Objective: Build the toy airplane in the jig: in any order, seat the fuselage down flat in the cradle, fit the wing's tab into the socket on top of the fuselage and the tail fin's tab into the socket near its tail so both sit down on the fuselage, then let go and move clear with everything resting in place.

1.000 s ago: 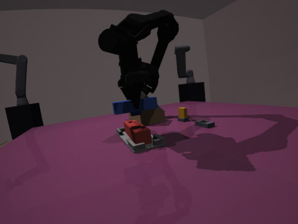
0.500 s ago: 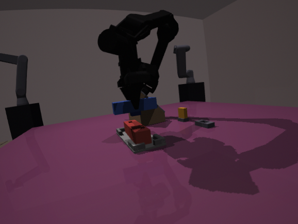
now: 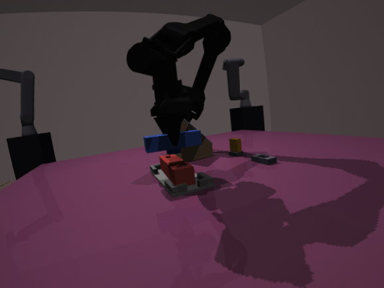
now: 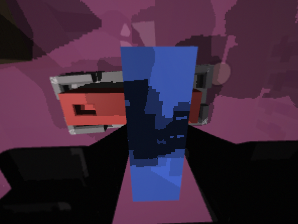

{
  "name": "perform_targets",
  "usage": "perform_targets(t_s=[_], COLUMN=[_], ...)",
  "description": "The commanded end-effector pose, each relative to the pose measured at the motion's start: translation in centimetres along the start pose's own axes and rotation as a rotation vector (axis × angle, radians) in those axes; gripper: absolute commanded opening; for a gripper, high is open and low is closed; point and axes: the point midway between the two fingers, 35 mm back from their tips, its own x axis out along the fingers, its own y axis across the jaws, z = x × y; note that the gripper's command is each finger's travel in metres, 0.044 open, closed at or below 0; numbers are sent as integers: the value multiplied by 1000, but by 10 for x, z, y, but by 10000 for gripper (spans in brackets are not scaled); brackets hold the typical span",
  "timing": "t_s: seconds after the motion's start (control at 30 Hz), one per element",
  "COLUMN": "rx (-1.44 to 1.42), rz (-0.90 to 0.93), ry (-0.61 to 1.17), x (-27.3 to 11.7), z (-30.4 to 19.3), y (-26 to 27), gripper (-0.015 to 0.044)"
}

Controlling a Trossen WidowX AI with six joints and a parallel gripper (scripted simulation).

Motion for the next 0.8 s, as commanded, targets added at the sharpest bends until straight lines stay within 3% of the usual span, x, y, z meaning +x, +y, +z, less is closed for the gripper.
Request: perform_targets(t_s=[0.0, 0.77], rx=[7, 6], rz=[0, 1], ry=[-6, -7], x=[8, 29], z=[0, 1], y=[1, 2], gripper=[195, 195])
